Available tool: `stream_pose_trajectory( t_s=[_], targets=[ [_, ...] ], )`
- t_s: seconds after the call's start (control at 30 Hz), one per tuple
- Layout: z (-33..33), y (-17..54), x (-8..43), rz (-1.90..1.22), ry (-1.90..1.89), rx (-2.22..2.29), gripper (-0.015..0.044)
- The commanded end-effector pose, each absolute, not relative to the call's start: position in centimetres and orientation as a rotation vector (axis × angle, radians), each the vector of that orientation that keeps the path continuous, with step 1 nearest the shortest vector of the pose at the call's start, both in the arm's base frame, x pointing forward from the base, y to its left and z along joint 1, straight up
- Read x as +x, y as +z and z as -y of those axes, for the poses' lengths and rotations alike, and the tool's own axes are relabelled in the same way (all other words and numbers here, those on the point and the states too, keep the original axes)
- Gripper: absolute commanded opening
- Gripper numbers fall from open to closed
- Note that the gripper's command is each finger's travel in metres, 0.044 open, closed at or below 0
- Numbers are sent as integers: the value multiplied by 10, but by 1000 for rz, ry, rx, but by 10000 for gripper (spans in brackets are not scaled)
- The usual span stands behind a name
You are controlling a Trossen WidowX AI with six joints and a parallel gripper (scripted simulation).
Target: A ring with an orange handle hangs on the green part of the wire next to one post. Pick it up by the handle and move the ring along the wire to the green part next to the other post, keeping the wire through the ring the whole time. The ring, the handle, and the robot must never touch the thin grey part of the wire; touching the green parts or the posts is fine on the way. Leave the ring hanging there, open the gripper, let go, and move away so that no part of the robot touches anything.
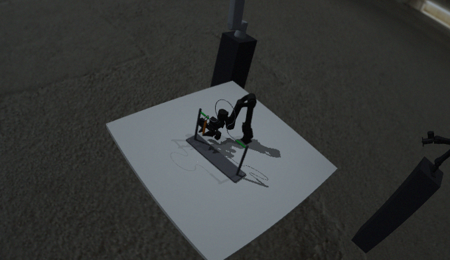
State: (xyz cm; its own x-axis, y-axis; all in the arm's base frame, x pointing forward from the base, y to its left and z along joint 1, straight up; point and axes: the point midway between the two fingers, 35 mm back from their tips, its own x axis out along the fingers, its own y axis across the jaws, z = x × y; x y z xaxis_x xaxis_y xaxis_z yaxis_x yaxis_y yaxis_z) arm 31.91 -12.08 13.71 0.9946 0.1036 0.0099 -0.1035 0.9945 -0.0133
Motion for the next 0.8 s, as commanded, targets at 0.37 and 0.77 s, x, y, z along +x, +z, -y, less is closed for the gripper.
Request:
stream_pose_trajectory(
  t_s=[0.37,0.77],
  targets=[
    [121,137,319,11,104,-12,-24],
    [121,137,319,11,104,-12,-150]
  ],
)
